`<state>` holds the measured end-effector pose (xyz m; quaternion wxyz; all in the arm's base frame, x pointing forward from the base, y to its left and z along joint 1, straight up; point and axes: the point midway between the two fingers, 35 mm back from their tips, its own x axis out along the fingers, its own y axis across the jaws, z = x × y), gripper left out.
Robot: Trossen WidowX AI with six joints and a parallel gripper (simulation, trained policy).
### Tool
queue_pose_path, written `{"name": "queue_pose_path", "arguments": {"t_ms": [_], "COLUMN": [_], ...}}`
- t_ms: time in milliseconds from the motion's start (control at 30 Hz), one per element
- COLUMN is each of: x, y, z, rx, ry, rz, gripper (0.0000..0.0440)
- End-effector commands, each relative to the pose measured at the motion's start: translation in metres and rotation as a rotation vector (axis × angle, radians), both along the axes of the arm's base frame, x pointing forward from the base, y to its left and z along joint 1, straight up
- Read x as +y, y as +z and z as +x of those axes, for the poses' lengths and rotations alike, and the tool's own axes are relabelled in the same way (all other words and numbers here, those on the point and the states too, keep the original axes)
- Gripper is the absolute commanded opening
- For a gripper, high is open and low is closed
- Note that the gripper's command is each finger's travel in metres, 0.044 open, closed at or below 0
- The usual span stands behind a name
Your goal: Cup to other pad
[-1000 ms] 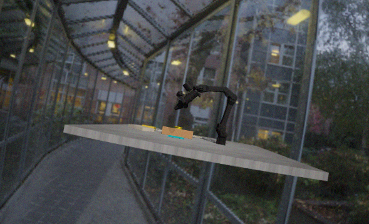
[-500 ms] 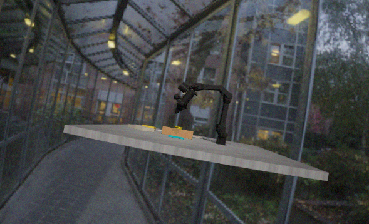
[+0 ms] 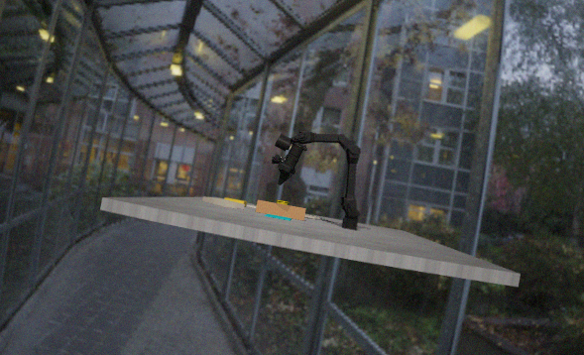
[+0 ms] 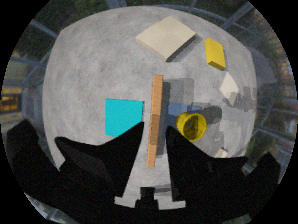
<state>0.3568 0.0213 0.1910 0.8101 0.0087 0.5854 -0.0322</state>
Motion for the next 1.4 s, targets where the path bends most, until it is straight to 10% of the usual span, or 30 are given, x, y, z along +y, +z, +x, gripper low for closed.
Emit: {"name": "queue_pose_path", "arguments": {"t_ms": [0,1367], "x": [-0.007,-0.078], "y": [-0.003,-0.127], "z": [0.0,-0.017], "rx": [0.037,0.356], "ry": [0.009,0.227], "rz": [-0.017,-0.082], "gripper": [0.0123,0.0132]}}
